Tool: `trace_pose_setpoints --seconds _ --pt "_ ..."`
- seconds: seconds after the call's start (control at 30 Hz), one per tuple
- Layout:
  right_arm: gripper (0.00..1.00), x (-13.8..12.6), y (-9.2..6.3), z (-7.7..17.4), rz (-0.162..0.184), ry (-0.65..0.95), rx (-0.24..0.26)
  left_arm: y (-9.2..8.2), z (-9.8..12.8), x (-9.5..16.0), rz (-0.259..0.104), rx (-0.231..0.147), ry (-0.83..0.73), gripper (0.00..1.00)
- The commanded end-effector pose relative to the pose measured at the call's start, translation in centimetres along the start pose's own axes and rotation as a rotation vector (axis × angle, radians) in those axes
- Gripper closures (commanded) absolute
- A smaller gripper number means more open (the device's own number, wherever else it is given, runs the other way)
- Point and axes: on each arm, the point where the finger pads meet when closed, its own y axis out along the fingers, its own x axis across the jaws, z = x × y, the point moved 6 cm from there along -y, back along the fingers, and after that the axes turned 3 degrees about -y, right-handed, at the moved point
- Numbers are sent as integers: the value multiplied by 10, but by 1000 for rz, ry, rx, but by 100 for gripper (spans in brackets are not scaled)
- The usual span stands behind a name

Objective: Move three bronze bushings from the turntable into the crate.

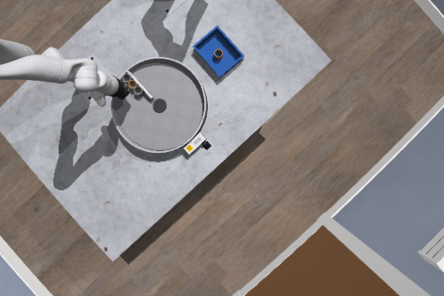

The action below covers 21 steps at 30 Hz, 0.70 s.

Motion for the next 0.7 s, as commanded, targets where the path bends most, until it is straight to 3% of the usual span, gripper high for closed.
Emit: trace_pose_setpoints --seconds 0.0,0.33,0.67 --pt "100 1 1 0 -1 6 -2 -1 3 3 -3 8 4 0" --pt "100 1 0 0 -3 5 -1 -1 3 3 -3 8 4 0" --pt "100 0 -11 -1 -2 -1 -1 -1 3 3 -3 8 4 0"
